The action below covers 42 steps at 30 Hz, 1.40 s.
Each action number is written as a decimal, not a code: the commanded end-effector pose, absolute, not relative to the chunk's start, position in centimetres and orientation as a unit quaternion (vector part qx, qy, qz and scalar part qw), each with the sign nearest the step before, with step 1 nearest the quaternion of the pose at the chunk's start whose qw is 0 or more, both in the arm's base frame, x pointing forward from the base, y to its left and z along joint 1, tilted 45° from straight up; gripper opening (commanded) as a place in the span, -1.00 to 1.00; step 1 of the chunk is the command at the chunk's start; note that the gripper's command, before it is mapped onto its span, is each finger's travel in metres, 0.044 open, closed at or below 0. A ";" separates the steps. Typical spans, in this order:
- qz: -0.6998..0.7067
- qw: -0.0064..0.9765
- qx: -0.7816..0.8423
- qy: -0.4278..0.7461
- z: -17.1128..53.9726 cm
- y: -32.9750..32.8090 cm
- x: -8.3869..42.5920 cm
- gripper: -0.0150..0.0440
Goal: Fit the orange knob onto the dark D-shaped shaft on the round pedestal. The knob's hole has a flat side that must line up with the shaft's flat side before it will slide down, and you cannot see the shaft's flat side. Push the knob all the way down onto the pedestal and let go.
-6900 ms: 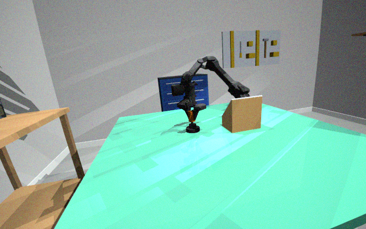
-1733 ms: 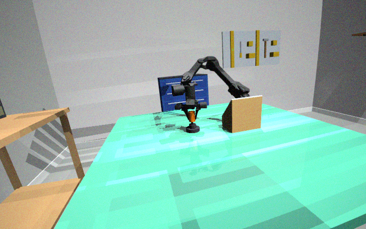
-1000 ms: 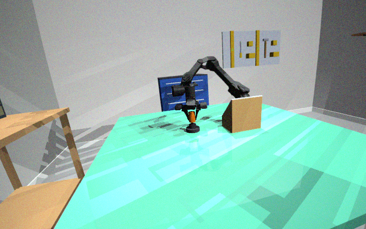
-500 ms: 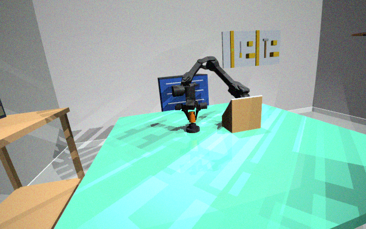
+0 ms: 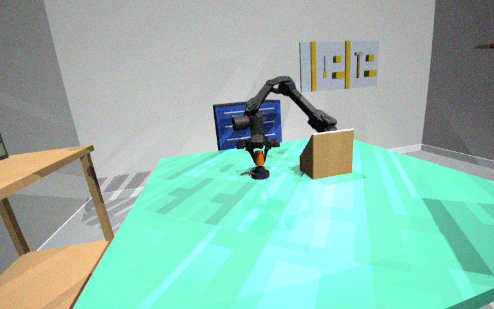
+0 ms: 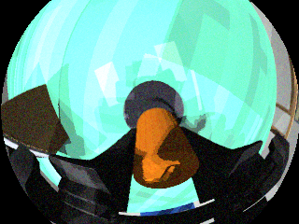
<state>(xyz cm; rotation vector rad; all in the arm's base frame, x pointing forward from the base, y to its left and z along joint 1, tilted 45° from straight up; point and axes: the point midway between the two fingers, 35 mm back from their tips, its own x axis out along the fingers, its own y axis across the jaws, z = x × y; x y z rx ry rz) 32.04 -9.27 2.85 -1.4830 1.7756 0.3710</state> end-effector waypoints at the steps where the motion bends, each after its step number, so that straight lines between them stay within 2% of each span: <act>1: 0.157 0.379 -0.591 0.695 2.9 -9.3 32.1 -0.49; 27: 0.125 0.407 -0.571 0.702 1.9 -10.2 32.1 -0.49; 42: 0.125 0.407 -0.571 0.702 1.9 -10.2 32.1 0.84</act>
